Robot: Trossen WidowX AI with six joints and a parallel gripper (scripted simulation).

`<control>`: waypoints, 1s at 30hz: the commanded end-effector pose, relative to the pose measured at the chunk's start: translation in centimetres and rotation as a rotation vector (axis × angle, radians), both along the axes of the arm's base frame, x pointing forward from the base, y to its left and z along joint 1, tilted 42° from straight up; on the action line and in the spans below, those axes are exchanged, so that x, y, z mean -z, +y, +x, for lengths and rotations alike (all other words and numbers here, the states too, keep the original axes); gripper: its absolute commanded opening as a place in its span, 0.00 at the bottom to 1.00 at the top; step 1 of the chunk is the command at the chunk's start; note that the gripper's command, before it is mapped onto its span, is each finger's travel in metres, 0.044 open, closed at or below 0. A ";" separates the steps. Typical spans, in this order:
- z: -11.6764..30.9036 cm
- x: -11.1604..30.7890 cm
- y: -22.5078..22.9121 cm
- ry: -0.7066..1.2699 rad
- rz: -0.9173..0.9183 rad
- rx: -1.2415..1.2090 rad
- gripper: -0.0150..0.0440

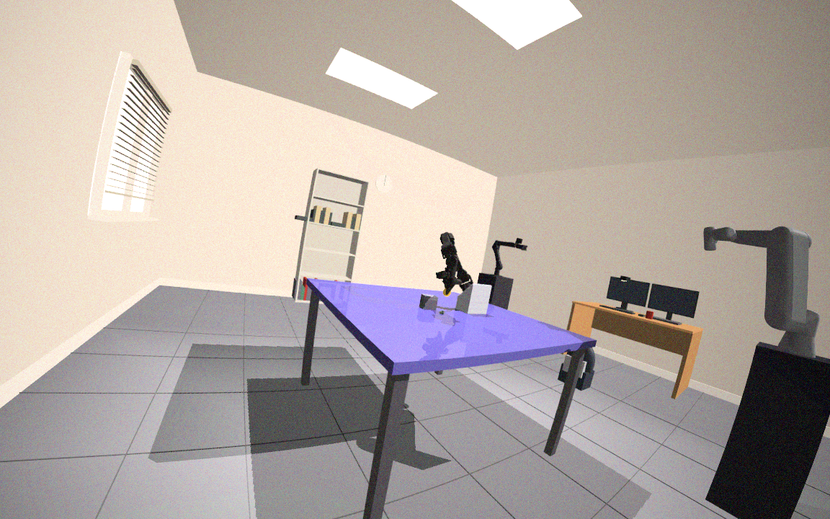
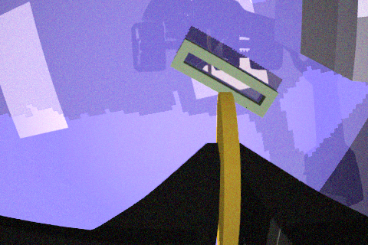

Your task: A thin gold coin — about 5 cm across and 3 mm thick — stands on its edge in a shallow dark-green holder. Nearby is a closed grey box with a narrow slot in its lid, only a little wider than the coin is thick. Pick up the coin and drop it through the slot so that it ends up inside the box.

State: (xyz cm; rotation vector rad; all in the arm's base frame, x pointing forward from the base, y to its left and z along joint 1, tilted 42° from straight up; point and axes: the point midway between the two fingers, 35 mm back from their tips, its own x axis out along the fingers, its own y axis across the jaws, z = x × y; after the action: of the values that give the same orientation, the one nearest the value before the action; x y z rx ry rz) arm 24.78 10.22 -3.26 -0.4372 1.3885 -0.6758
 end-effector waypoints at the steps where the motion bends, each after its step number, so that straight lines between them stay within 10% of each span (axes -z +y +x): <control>1: 0.0 0.0 0.0 -0.014 0.004 0.022 0.25; 30: 3.2 -4.4 -4.6 -0.015 0.006 0.020 0.25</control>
State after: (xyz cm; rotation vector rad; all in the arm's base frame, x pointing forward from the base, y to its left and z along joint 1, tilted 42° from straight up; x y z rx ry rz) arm 27.63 6.14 0.51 -0.4103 1.3882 -0.6908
